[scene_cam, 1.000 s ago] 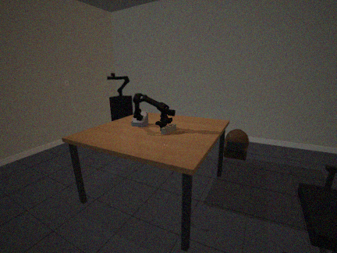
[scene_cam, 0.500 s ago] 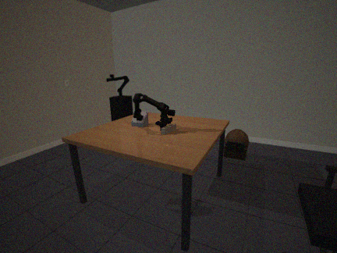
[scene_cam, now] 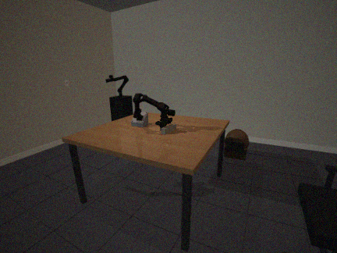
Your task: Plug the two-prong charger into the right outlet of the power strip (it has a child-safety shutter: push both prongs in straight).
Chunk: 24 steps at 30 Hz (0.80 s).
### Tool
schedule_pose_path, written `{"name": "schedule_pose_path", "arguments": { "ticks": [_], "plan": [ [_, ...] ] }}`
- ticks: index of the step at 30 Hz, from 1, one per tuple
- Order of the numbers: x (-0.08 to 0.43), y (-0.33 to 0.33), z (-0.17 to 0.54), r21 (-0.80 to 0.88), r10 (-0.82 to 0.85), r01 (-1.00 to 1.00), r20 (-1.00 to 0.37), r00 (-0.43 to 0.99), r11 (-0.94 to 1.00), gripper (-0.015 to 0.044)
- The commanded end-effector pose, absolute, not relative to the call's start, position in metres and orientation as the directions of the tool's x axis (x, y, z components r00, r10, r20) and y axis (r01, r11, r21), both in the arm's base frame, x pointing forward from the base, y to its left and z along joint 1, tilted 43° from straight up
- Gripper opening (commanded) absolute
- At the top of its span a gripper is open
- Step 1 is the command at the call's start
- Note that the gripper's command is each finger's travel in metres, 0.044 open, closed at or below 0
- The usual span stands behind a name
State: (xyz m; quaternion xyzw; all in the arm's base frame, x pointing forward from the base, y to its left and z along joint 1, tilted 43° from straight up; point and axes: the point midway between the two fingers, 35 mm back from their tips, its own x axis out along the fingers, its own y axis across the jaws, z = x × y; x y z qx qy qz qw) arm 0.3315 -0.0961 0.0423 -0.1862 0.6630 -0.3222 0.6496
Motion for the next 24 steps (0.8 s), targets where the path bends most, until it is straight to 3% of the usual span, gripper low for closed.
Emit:
{"name": "schedule_pose_path", "arguments": {
  "ticks": [1, 3, 20, 24],
  "plan": [
    [0.3319, -0.0961, 0.0423, -0.669, -0.666, 0.173, -0.741, -0.085, 0.723, 0.0000],
    [0.3319, -0.0961, 0.0423, -0.669, -0.666, 0.173, -0.741, -0.085, 0.723, 0.0000],
    [0.3319, -0.0960, 0.0423, -0.669, -0.666, 0.173, -0.741, -0.085, 0.723, 0.0440],
    [0.3312, -0.0960, 0.0422, -0.669, -0.666, 0.174, -0.741, -0.084, 0.723, 0.0440]
  ]
}}
